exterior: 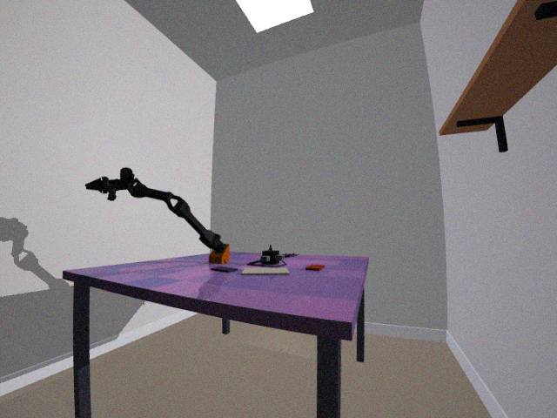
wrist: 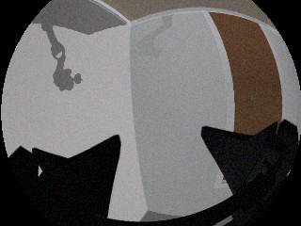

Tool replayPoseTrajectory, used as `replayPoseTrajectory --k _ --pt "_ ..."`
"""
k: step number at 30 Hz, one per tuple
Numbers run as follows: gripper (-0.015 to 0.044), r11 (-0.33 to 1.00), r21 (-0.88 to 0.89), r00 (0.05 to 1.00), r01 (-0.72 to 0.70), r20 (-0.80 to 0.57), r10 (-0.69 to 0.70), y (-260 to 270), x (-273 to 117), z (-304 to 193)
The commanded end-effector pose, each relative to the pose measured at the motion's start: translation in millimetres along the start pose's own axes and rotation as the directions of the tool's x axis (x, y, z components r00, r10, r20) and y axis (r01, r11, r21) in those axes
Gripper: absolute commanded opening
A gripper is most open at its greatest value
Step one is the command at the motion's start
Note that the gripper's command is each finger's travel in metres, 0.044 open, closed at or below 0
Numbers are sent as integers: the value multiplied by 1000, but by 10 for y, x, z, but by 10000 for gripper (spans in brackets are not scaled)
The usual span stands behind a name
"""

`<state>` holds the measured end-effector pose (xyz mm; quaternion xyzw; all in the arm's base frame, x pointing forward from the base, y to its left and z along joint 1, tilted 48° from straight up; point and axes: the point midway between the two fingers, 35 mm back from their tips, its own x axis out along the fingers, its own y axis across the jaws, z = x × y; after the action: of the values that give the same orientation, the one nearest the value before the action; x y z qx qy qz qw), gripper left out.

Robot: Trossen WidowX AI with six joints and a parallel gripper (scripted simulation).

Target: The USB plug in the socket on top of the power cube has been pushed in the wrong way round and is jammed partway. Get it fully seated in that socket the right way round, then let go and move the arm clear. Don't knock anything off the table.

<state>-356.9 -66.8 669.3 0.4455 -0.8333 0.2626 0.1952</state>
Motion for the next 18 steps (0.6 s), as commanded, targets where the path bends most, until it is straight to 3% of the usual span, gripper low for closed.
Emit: replayPoseTrajectory --k 1,3,9,18 --pt "426 1000 -2 1000 -9 -1 9 26 -17 -12" --pt "440 996 -19 996 -85 -8 85 228 -163 -115" --pt "440 896 294 928 -333 -65 366 1139 -675 -324" --pt "440 632 634 713 -445 -176 679 2050 -1758 -731"
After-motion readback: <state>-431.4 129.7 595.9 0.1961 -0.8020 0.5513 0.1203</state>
